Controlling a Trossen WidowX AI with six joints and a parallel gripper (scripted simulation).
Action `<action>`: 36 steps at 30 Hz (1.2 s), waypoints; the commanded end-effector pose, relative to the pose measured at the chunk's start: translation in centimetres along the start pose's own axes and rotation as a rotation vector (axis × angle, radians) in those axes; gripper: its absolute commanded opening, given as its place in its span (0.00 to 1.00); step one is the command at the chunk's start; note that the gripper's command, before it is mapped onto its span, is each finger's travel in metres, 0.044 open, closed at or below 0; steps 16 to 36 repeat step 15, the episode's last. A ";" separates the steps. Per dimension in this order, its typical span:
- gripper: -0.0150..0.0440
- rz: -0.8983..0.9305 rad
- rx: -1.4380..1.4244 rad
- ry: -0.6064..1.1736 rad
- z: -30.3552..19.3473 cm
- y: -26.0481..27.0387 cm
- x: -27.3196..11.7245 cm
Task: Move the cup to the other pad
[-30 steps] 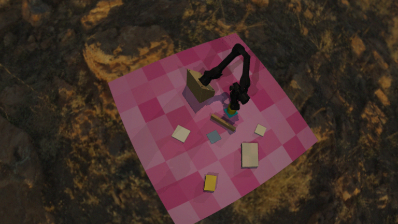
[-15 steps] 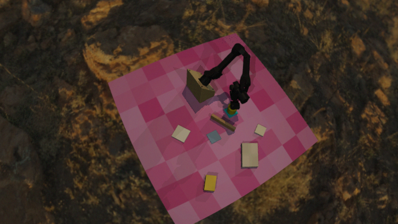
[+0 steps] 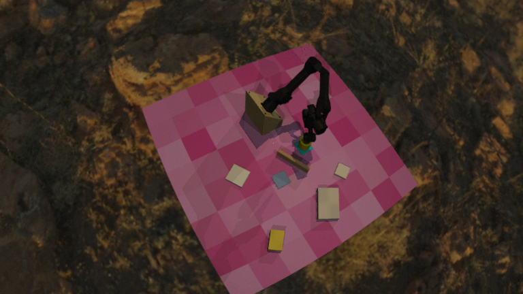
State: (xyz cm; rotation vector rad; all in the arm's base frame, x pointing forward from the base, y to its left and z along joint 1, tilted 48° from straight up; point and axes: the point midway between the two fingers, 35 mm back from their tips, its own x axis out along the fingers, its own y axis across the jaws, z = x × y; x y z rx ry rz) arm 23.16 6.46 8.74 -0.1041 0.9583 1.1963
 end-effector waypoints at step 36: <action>1.00 -0.004 -0.003 -0.007 0.0 -0.1 -3.9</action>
